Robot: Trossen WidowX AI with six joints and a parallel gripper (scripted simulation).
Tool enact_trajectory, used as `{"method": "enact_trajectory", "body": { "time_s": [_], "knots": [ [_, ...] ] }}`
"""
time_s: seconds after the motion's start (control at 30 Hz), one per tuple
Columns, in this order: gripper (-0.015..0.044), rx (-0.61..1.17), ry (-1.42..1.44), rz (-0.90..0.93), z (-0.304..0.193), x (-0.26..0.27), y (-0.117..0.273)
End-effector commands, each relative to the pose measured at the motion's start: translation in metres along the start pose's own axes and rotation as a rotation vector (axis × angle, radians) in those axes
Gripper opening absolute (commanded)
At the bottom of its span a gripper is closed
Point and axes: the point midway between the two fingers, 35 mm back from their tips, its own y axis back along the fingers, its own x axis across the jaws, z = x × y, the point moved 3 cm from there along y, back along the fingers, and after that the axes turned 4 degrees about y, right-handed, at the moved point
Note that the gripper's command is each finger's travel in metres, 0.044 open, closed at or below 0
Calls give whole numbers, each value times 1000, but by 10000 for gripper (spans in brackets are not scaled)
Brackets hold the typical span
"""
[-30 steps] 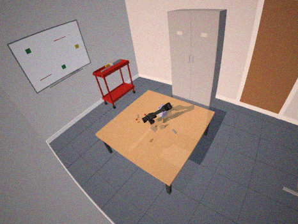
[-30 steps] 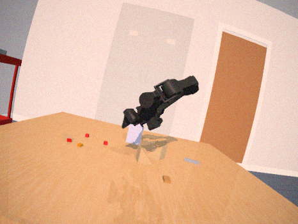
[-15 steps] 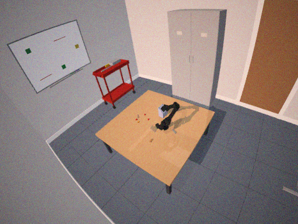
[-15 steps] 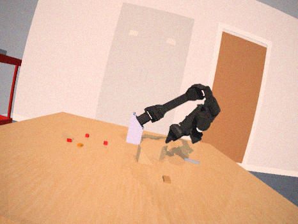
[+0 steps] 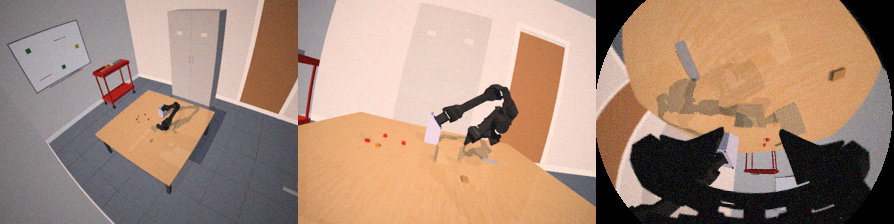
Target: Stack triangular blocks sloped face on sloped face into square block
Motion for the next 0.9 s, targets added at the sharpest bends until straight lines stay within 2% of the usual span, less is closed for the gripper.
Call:
{"method": "enact_trajectory", "body": {
  "time_s": [0.0, 0.87],
  "knots": [
    [440, -1, -4, 5, 1, 0, -8],
    [440, -1, -4, 6, 1, -2, -51]
  ]
}}
